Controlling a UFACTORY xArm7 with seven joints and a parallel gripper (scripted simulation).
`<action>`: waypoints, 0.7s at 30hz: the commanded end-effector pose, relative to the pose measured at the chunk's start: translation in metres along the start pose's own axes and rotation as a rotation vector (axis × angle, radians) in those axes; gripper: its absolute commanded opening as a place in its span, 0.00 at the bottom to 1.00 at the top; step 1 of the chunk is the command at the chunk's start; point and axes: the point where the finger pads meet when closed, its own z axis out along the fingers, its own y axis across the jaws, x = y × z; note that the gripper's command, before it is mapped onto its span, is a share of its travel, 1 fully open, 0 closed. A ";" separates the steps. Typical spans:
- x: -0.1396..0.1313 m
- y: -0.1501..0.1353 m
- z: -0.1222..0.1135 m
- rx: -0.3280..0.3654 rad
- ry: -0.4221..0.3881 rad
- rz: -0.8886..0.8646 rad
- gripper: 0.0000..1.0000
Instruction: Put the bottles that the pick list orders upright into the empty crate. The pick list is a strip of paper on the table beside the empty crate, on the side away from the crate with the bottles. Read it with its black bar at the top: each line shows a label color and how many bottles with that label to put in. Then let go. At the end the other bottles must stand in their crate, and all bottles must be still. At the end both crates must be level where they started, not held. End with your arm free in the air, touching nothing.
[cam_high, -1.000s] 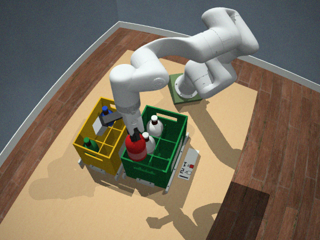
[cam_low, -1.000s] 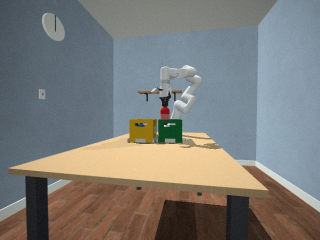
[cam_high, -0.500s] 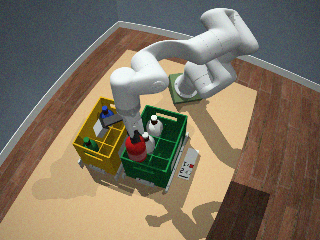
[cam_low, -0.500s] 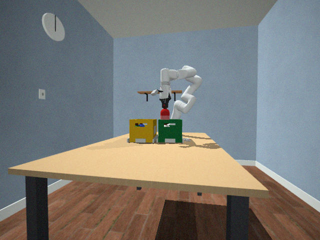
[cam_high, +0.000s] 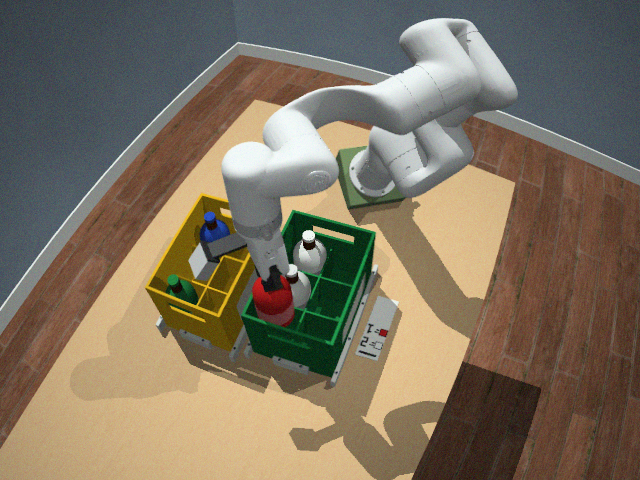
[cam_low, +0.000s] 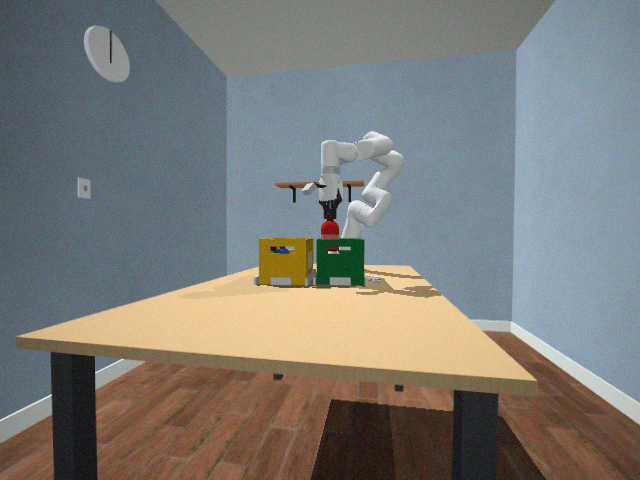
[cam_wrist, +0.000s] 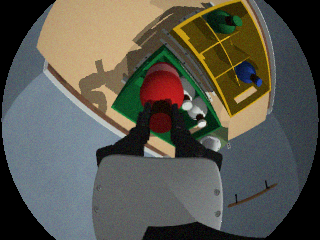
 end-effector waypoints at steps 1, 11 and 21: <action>0.001 0.000 0.002 0.001 0.004 0.000 0.00; 0.001 0.000 0.012 0.001 0.004 0.000 0.00; 0.001 0.000 0.020 0.001 0.004 0.000 0.00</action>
